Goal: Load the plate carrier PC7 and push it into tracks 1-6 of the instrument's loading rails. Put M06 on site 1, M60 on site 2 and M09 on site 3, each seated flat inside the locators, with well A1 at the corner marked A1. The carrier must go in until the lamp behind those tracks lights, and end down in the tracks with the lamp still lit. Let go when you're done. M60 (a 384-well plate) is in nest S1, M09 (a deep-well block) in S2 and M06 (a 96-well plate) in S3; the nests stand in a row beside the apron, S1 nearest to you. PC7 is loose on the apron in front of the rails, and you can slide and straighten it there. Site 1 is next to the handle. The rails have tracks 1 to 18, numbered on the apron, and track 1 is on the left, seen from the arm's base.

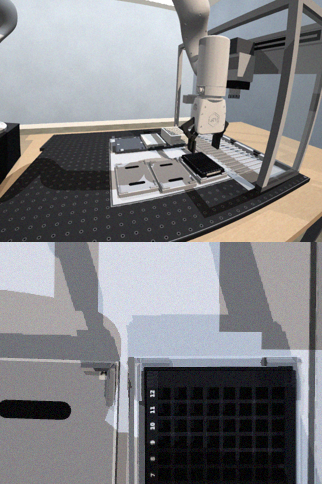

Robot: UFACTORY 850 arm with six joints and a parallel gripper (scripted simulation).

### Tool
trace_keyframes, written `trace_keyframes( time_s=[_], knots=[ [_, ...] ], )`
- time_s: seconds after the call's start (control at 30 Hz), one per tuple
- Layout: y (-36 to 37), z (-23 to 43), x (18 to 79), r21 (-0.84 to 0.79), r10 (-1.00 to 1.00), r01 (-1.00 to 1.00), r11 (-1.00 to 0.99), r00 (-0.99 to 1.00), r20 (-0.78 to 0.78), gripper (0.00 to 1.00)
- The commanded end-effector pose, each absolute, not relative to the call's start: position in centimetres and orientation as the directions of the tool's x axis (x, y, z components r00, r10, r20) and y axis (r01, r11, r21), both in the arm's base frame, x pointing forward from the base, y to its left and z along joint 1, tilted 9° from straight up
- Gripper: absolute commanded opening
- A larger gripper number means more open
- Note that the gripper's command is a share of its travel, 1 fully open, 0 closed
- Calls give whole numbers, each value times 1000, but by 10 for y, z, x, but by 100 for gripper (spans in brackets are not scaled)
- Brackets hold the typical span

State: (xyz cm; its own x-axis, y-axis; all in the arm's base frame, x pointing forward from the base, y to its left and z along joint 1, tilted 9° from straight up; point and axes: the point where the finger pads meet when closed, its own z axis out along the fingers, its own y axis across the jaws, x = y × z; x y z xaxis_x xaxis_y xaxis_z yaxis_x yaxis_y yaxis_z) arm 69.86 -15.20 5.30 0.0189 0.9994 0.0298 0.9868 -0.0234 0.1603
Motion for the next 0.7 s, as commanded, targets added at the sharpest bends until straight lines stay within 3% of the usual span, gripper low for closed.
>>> trace_keyframes(
  time_s=[0.0, 0.67],
  knots=[
    [-152, 49, 700, 162, 999, 986, -23, 19, 29, 100],
    [-151, 25, 704, 162, 999, 986, -23, 19, 29, 100]
  ],
)
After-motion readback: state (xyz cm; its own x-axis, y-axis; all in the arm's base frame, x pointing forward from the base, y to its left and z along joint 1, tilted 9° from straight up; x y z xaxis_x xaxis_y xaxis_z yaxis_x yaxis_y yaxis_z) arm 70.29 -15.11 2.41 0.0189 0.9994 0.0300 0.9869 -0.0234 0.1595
